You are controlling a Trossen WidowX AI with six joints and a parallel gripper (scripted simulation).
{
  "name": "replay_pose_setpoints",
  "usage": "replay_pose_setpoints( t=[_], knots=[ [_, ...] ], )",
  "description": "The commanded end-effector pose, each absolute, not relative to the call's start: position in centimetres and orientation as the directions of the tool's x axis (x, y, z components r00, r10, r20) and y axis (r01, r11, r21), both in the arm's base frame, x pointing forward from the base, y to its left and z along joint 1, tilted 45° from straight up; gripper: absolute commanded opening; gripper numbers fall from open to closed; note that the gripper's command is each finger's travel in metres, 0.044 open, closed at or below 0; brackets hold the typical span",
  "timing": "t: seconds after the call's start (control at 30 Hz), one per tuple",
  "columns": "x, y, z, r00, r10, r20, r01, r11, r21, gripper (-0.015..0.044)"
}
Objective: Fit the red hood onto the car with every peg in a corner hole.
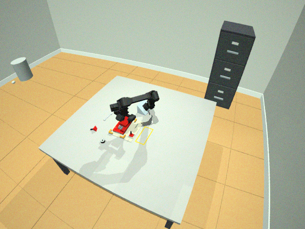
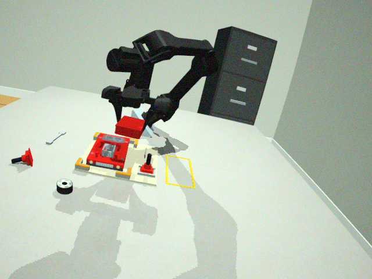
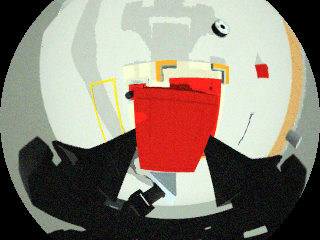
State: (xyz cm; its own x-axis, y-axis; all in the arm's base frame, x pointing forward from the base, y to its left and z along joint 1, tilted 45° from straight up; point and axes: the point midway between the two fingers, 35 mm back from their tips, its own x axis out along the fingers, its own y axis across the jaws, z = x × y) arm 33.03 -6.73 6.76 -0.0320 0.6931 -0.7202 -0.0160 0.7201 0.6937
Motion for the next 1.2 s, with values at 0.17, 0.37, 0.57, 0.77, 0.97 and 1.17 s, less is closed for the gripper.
replay_pose_setpoints(
  t=[0.17,0.37,0.57,0.77,0.97,1.17],
  knots=[
    [33.8,-9.0,4.1,-0.029,0.692,-0.721,-0.110,0.715,0.691,0.0000],
    [34.0,-10.1,2.6,-0.030,0.694,-0.720,-0.157,0.708,0.689,0.0000],
    [33.9,-9.5,2.2,-0.030,0.694,-0.719,-0.157,0.708,0.689,0.0000],
    [33.8,-8.0,0.5,-0.029,0.694,-0.719,-0.157,0.707,0.689,0.0000],
    [33.6,-6.7,-1.0,-0.029,0.695,-0.718,-0.157,0.707,0.690,0.0000],
    [33.7,-6.7,-1.1,-0.029,0.695,-0.718,-0.157,0.706,0.690,0.0000]
  ],
)
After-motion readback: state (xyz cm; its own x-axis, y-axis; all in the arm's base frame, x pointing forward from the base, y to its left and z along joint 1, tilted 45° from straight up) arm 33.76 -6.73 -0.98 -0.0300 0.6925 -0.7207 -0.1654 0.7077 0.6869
